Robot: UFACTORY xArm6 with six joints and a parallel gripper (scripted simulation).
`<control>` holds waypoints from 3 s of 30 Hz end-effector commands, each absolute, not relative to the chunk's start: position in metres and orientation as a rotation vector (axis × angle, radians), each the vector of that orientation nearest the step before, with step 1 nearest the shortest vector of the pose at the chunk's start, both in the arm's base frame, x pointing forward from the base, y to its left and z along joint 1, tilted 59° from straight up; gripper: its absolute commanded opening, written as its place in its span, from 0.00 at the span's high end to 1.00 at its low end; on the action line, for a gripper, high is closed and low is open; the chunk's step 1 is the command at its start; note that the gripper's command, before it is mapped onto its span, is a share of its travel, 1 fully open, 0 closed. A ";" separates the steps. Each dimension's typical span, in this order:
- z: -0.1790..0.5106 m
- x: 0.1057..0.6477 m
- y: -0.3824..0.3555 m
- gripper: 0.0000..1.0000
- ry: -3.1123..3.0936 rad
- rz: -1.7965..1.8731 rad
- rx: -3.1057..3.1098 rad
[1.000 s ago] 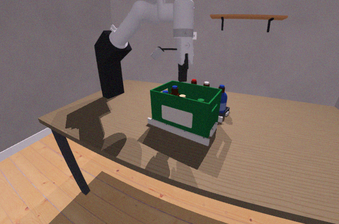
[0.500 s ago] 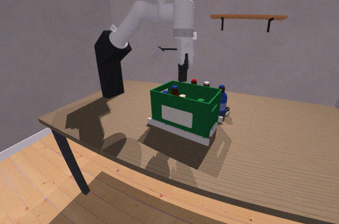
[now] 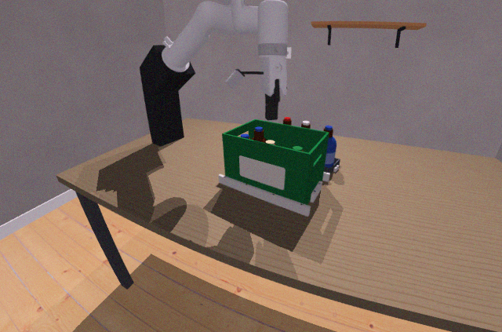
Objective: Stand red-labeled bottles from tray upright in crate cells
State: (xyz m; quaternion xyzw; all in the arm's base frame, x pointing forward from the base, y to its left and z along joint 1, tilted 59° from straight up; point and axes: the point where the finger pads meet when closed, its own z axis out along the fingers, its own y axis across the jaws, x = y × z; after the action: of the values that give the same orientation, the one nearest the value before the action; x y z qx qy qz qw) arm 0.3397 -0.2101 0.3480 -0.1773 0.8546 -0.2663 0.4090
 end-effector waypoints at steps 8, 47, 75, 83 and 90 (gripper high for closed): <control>0.337 0.354 -0.154 1.00 2.158 -0.662 -0.409; 0.295 0.398 0.027 1.00 2.160 -0.608 -0.306; 0.295 0.399 0.031 0.35 2.156 -0.607 -0.303; 0.295 0.399 0.031 0.35 2.156 -0.607 -0.303; 0.295 0.399 0.031 0.35 2.156 -0.607 -0.303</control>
State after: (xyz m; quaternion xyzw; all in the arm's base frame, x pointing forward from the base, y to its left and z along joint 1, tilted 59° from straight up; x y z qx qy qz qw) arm 0.3984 0.0307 0.2940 -0.1211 0.8633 -0.2433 0.4254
